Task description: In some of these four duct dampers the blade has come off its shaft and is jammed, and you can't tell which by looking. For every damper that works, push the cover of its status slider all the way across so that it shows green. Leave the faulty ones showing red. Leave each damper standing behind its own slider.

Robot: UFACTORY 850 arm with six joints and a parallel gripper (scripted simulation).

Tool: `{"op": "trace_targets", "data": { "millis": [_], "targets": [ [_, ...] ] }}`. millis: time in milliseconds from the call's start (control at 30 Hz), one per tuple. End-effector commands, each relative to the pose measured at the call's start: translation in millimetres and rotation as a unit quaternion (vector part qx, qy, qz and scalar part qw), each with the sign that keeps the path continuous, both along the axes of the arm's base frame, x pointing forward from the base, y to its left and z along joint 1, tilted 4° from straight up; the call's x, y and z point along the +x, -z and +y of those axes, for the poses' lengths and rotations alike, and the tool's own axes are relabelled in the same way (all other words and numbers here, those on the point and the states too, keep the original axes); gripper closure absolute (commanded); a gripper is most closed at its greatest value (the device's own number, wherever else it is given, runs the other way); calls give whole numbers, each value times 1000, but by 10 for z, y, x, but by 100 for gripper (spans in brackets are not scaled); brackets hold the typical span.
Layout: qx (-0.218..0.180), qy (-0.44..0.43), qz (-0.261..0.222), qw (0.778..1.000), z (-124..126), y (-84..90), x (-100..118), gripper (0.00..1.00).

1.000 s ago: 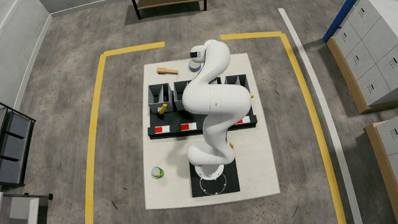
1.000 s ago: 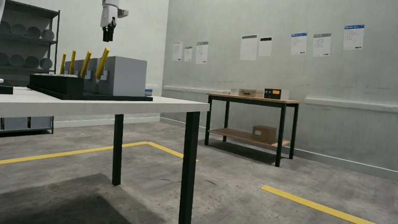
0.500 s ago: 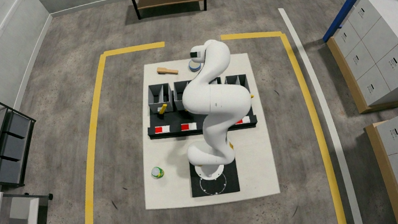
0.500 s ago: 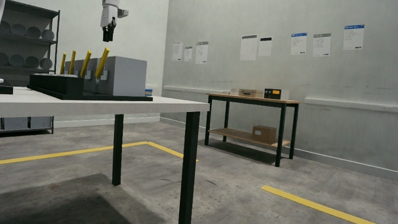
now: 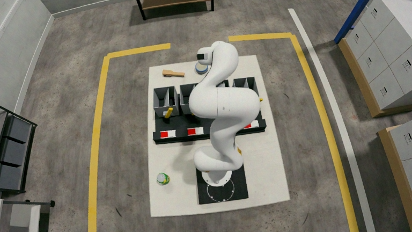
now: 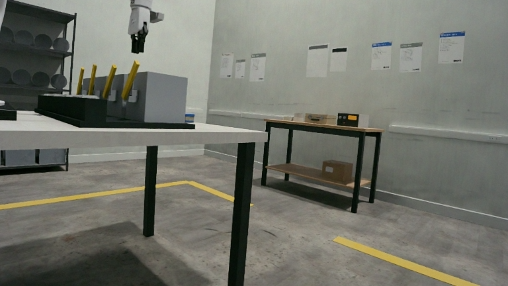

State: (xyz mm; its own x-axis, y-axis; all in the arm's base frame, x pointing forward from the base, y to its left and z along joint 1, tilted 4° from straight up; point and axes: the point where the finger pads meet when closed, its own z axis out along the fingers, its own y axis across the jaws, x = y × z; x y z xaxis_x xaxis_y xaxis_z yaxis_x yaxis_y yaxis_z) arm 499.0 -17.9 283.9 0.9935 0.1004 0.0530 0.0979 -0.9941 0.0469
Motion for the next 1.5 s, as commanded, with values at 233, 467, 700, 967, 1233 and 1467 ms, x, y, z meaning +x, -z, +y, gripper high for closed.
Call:
{"op": "trace_targets", "data": {
  "millis": [233, 467, 700, 967, 1233, 1467],
  "targets": [
    [0, 0, -1, 1000, 0, -8, 6, 61],
    [0, 0, -1, 1000, 0, -8, 6, 61],
    [0, 0, -1, 1000, 0, -8, 6, 61],
    [0, 0, -1, 1000, 0, -8, 6, 61],
    [0, 0, -1, 1000, 0, -8, 6, 61],
    [1, 0, 0, 1000, 432, 12, 24, 61]
  ]
}}
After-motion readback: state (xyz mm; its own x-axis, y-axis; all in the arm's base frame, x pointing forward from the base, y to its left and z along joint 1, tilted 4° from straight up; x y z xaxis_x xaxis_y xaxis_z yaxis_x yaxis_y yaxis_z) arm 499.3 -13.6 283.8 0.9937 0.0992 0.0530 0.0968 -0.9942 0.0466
